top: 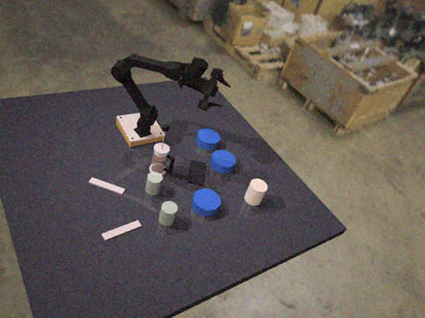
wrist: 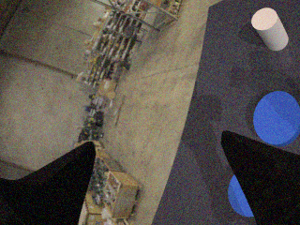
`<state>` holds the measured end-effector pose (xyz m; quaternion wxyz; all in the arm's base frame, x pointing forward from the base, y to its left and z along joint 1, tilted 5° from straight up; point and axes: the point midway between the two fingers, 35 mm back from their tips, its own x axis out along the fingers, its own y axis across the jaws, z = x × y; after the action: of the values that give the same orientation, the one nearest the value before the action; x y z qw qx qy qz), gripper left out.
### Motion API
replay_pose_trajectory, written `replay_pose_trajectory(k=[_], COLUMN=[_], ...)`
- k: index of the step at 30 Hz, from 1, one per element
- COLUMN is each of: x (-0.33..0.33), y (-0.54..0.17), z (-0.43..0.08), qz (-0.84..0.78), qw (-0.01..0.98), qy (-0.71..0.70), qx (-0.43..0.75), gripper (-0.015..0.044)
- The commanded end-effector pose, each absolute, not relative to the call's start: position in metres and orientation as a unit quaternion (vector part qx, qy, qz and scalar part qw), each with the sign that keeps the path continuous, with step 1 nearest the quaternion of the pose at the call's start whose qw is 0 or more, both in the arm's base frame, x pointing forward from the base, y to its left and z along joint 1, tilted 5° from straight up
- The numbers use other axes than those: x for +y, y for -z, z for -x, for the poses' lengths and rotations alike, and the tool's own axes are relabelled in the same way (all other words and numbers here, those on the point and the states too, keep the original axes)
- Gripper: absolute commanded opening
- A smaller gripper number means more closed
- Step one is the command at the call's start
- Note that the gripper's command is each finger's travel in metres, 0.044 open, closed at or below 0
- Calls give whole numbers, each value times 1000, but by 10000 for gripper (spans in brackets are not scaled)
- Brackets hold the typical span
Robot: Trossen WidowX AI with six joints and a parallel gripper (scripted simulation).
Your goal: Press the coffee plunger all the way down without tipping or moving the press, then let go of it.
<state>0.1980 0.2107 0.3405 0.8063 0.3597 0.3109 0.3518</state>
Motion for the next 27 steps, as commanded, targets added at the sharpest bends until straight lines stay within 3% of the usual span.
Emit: replay_pose_trajectory(k=[1, 12, 27], x=[167, 54, -37], y=[-342, -338, -329], z=[-216, -222, -159], qz=[-323, -218, -75], qw=[851, 937, 973], qy=[-308, -159, 67], qx=[277, 222, 207], gripper=[440, 440, 440])
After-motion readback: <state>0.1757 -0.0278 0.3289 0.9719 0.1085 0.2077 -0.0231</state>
